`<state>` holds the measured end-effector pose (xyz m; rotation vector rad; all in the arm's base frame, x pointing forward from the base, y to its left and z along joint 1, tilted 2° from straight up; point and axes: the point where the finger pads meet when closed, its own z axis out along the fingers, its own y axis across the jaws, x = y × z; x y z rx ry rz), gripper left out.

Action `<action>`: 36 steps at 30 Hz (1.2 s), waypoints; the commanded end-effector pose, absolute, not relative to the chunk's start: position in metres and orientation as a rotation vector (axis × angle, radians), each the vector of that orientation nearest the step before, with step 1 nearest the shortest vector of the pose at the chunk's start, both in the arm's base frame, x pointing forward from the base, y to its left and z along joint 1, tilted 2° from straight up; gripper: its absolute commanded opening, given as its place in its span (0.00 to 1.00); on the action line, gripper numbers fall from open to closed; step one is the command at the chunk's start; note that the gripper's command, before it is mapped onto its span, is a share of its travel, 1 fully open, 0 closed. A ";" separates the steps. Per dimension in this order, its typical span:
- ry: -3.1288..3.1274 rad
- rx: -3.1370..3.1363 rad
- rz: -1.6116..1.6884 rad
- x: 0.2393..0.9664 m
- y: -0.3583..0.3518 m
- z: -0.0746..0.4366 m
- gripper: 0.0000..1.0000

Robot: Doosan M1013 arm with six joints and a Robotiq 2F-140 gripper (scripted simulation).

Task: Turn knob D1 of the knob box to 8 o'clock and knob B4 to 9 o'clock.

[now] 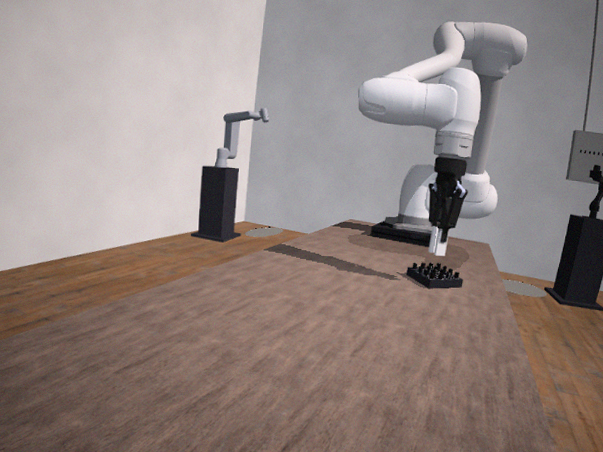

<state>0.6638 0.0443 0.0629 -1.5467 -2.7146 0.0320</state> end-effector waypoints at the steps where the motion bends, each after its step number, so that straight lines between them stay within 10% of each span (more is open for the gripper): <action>1: -2.715 -1.547 0.032 0.664 0.044 0.063 0.12; 36: -2.715 -1.547 0.032 0.663 0.044 0.041 0.12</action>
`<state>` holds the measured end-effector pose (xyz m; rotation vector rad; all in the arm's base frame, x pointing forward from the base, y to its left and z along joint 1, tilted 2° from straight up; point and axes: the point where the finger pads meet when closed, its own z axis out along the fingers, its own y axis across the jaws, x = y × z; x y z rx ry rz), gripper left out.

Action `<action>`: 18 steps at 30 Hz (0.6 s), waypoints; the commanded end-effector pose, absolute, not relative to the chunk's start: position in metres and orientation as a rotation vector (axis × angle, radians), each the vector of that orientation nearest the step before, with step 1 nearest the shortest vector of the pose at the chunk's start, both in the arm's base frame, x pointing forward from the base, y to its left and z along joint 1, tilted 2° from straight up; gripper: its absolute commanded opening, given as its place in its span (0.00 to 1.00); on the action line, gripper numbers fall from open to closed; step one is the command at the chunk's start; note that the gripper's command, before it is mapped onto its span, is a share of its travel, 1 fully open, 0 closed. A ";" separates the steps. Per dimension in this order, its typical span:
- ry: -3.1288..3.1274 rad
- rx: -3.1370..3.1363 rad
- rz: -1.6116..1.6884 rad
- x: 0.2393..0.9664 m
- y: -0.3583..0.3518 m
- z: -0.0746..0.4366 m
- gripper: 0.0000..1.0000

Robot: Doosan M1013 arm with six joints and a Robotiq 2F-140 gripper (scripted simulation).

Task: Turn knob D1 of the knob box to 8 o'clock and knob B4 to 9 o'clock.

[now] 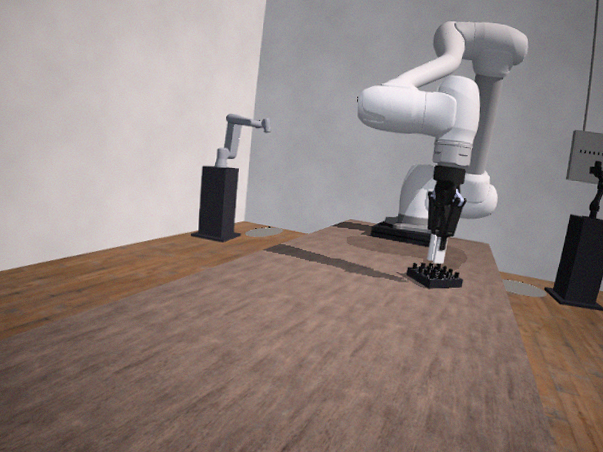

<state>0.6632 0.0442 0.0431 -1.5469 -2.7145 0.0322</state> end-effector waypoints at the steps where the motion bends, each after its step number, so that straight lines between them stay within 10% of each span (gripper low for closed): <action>1: -2.715 -1.547 0.032 0.663 0.044 0.040 0.12; 18: -2.715 -1.547 0.032 0.663 0.044 0.023 0.12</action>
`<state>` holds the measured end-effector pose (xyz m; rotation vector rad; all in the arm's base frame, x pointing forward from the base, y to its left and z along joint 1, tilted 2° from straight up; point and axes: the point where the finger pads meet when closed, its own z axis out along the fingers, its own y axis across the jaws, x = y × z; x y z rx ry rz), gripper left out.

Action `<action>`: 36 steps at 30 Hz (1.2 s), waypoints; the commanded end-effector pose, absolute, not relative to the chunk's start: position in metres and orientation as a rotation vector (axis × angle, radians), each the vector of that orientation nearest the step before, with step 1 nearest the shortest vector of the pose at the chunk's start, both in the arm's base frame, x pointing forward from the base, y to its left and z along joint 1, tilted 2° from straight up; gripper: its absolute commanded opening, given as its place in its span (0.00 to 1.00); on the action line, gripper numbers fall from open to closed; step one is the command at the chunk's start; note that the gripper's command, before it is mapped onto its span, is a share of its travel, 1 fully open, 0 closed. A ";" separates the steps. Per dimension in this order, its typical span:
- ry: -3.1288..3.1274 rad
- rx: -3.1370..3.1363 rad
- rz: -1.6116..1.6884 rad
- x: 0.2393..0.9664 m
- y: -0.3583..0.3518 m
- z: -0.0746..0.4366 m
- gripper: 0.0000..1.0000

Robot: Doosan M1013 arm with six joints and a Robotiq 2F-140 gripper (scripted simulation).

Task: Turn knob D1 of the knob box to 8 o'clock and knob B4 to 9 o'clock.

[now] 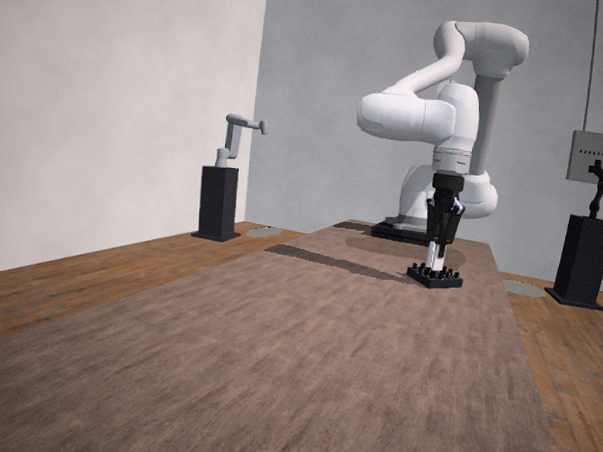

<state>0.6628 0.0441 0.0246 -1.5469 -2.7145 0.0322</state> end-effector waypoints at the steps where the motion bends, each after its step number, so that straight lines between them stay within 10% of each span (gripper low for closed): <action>1: -2.715 -1.547 0.032 0.663 0.044 0.022 0.12; 36: -2.715 -1.547 0.032 0.663 0.044 0.019 0.12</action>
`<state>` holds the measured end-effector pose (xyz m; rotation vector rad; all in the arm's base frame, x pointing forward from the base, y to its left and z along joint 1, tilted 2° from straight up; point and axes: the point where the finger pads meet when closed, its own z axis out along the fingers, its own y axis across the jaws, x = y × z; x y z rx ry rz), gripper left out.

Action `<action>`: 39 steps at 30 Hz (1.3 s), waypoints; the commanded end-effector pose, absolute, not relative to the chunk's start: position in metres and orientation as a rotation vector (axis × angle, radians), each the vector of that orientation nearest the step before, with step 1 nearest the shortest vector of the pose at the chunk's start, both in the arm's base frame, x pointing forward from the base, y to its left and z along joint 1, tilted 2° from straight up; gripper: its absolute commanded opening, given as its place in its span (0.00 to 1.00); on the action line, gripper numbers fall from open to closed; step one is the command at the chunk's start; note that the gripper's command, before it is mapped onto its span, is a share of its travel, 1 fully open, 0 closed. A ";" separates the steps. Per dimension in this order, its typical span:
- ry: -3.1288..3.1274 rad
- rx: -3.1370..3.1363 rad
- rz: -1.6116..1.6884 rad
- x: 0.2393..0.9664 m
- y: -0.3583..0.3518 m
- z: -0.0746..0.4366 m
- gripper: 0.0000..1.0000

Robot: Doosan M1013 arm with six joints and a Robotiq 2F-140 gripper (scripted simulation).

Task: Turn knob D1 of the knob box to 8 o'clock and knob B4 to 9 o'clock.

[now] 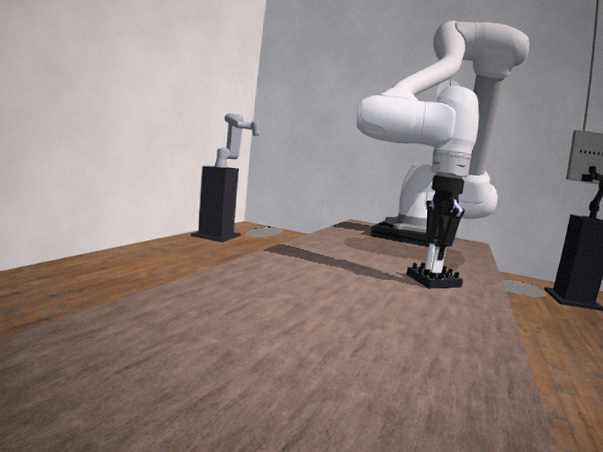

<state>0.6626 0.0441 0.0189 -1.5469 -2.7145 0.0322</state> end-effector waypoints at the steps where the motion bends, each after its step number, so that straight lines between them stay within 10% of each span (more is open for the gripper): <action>1: -2.715 -1.547 0.032 0.663 0.044 0.019 0.12; 39: -2.715 -1.547 0.032 0.662 0.044 0.007 0.12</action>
